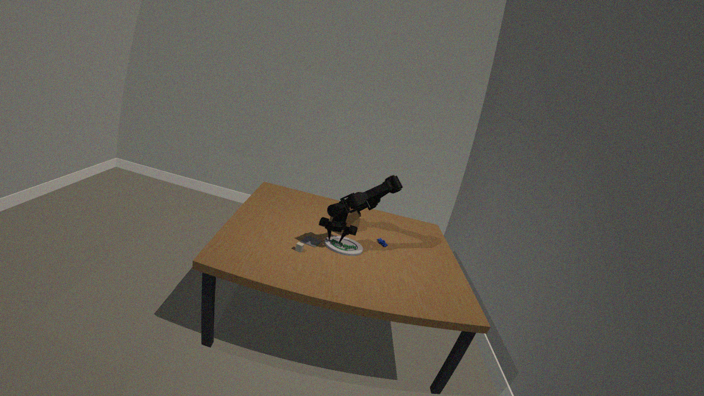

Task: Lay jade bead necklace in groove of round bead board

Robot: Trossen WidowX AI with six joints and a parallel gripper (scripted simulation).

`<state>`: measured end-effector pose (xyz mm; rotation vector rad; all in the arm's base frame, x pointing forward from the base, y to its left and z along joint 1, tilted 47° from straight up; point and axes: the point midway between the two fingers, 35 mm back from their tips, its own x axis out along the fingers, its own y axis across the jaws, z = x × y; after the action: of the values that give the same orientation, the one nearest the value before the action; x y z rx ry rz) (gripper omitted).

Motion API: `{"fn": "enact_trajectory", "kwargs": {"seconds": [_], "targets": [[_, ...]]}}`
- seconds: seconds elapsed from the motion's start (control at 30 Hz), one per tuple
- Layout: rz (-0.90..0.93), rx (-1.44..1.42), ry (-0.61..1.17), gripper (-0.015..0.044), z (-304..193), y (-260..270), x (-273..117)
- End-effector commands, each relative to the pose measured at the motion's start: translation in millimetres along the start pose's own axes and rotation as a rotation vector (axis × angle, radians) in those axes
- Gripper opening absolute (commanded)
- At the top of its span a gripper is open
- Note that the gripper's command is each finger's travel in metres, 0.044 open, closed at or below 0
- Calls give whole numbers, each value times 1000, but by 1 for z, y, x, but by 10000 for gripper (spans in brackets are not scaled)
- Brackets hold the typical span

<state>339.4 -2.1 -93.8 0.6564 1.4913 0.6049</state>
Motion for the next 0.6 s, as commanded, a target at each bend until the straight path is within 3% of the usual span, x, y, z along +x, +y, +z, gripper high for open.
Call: {"fn": "enact_trajectory", "kwargs": {"seconds": [0.0,0.57], "targets": [[6,11,4,219,-2,-1,8],[2,3,4,125,-2,1,12]]}}
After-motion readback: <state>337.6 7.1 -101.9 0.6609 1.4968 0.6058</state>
